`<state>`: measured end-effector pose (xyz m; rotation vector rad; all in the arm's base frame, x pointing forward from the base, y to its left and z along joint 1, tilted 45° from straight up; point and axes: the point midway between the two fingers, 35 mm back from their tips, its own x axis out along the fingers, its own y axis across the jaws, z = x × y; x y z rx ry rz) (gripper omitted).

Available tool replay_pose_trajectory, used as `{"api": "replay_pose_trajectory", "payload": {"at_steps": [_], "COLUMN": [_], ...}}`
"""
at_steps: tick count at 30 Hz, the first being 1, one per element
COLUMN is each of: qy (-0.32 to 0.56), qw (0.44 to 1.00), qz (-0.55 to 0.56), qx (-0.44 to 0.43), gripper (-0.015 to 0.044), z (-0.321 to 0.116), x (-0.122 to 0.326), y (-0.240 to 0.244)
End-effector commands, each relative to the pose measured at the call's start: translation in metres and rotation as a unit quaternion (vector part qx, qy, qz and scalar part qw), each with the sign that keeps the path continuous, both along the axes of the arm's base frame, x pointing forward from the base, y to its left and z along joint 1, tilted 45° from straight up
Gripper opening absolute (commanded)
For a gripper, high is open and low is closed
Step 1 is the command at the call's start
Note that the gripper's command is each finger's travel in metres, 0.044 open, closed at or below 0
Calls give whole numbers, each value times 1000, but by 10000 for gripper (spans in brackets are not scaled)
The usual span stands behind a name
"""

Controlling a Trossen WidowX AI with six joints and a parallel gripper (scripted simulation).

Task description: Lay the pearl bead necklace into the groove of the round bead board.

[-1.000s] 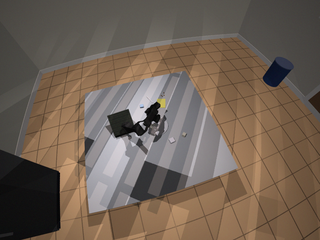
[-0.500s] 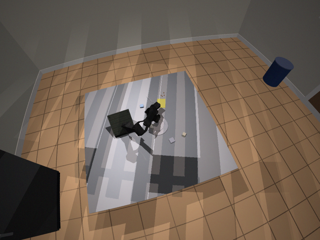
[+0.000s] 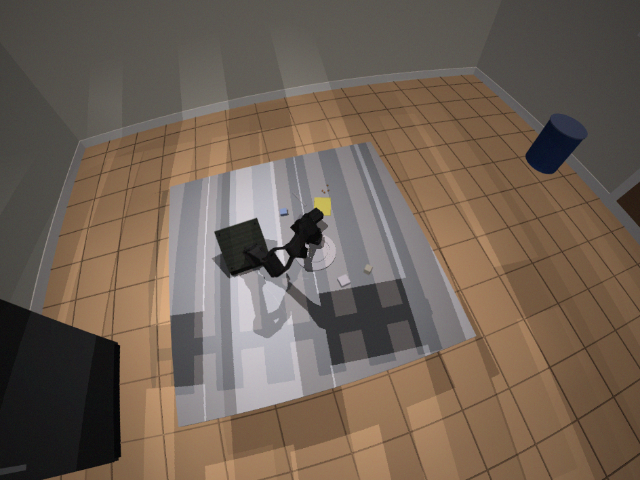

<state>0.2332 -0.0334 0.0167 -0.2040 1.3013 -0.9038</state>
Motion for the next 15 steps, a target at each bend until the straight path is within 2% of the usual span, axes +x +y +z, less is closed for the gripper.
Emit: {"api": "replay_pose_trajectory", "payload": {"at_steps": [1, 6, 12, 15], "qy": [132, 276, 433, 478], "qw": [979, 910, 768, 709], "qz": [152, 309, 472, 518], "qx": [0, -5, -11, -13], "gripper": [125, 120, 120, 120], "z": [14, 27, 42, 48], "x": [-2, -5, -9, -11], "y": [-6, -14, -23, -26]}}
